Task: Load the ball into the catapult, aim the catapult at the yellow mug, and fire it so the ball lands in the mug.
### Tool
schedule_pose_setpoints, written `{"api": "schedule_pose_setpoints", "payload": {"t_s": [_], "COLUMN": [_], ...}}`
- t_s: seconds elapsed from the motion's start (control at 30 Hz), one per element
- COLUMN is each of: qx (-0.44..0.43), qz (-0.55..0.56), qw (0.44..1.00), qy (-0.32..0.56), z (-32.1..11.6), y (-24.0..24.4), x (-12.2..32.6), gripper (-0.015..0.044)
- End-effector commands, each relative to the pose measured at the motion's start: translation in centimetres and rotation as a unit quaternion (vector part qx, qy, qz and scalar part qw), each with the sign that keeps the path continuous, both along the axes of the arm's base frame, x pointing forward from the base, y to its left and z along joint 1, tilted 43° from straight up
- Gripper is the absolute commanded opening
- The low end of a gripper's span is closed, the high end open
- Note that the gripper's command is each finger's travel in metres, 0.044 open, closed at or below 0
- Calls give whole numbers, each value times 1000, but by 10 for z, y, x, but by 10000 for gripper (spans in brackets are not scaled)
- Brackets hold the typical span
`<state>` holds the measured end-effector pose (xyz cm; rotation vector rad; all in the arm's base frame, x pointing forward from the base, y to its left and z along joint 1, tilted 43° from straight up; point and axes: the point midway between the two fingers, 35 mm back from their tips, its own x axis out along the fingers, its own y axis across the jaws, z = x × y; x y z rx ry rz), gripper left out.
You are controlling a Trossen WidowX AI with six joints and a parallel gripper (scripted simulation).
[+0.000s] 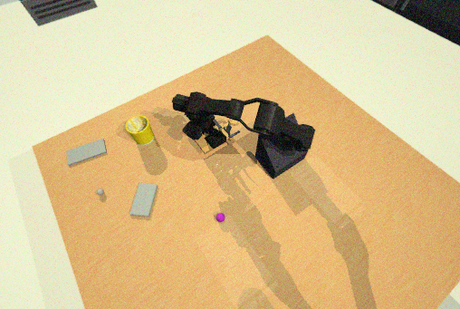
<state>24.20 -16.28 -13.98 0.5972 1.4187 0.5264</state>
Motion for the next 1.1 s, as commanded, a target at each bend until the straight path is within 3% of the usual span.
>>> {"api": "schedule_pose_setpoints", "payload": {"t_s": [0.0, 0.63, 1.07], "qx": [0, 29, 29], "qz": [-32, -269, -277], "qw": [999, 932, 928], "qy": [32, 240, 247], "z": [4, -7, -12], "y": [-4, -13, -16], "x": [-1, -4, -7], "gripper": [0, 0, 0]}}
